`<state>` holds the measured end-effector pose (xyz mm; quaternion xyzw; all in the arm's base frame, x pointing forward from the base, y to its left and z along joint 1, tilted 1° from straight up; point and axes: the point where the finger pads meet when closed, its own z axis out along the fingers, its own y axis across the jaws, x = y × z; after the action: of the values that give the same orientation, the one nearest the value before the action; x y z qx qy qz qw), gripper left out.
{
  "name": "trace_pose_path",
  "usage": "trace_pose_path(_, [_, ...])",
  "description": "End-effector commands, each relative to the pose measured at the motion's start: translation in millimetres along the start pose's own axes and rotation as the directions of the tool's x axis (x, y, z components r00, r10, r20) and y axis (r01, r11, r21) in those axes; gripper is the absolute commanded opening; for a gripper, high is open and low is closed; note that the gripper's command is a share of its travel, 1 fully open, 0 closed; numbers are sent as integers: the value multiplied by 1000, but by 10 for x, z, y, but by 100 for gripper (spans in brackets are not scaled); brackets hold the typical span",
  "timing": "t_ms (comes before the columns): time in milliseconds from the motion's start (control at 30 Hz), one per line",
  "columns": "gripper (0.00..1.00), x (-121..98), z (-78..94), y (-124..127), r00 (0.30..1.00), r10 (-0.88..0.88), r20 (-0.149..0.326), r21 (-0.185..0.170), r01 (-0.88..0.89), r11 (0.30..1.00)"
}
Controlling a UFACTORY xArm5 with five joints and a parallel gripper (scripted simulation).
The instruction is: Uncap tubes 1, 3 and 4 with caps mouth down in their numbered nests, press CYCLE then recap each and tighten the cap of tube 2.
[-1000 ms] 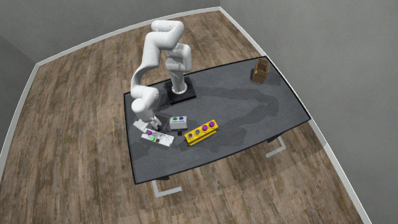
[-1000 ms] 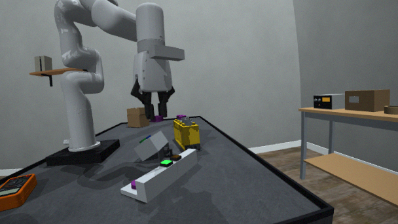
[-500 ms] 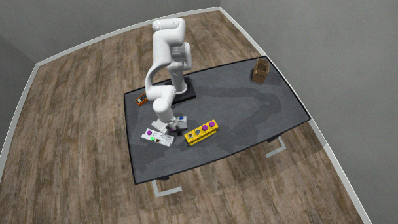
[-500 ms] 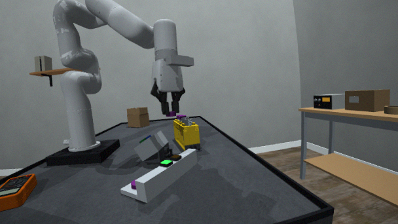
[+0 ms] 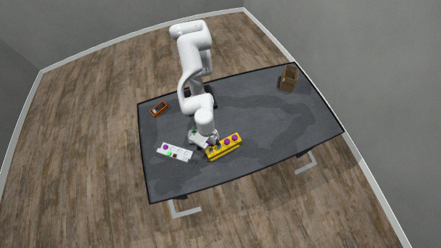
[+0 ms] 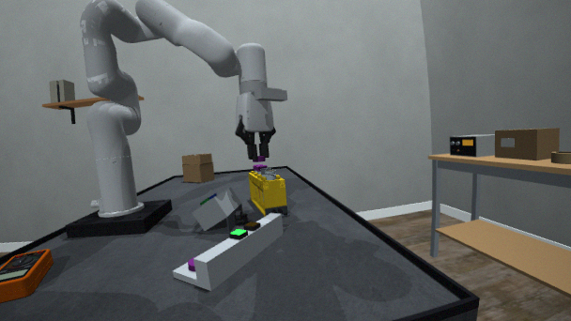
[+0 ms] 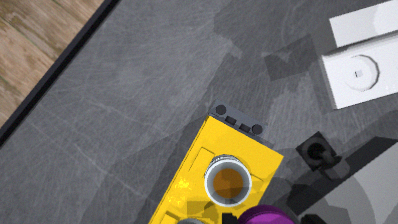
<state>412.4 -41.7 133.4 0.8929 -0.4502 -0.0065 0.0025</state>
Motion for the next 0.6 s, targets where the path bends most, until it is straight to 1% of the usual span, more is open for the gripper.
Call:
trace_pose_path(0, [0, -163, -9, -314, 1000, 3, 2, 4, -3, 1000])
trace_pose_path(67, [0, -163, -9, -314, 1000, 3, 2, 4, -3, 1000])
trace_pose_path(133, [0, -232, -10, -427, 1000, 3, 2, 4, -3, 1000])
trace_pose_path(400, [0, -232, -10, -427, 1000, 3, 2, 4, -3, 1000])
trace_pose_path(567, [0, -233, 140, -428, 1000, 3, 2, 4, -3, 1000])
